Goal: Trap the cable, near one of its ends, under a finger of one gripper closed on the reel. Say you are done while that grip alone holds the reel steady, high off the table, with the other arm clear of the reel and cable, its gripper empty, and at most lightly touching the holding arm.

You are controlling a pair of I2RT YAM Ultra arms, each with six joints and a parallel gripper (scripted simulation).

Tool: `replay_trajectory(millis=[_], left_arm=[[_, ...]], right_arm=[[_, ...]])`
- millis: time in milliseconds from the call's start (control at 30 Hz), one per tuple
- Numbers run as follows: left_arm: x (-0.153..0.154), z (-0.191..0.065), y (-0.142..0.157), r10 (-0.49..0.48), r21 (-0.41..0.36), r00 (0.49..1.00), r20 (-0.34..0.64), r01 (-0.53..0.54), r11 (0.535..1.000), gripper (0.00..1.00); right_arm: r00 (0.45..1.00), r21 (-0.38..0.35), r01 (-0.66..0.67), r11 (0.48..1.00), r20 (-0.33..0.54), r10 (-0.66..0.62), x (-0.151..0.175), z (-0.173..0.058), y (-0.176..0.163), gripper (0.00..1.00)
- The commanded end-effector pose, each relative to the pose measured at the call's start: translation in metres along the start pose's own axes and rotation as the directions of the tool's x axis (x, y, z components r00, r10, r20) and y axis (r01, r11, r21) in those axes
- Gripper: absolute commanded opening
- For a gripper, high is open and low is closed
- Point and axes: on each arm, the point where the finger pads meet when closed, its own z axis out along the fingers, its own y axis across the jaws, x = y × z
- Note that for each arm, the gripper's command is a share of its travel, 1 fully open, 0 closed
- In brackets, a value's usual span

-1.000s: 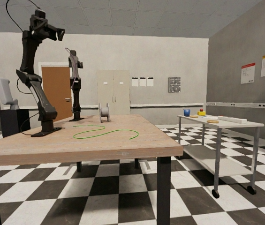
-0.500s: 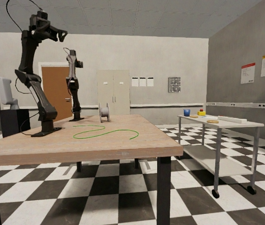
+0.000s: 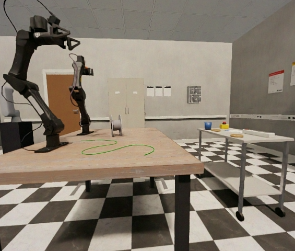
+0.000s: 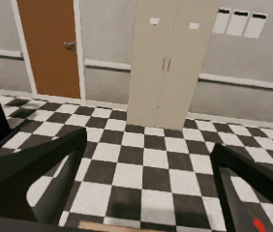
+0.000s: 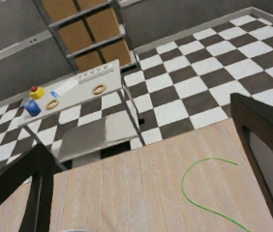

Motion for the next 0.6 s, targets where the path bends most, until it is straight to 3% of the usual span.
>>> replay_trajectory(millis=[0, 233, 567], left_arm=[[-0.001, 0.001, 0.0, -0.007, 0.008, 1.0, -0.006, 0.007, 1.0, 1.0], [-0.001, 0.001, -0.001, -0.007, 0.015, 1.0, -0.007, 0.007, 1.0, 1.0], [0.008, 0.023, -0.002, -0.006, 0.018, 0.999, -0.033, 0.007, 1.0, 1.0]], right_arm=[[0.999, -0.062, 0.011, 0.998, 0.041, -0.009, -0.012, -0.003, 0.01, 1.0], [0.999, -0.074, 0.011, 0.997, 0.039, -0.009, -0.011, -0.002, 0.012, 1.0], [1.0, -0.074, 0.011, 0.997, -0.004, -0.011, 0.001, 0.018, 0.013, 1.0]])
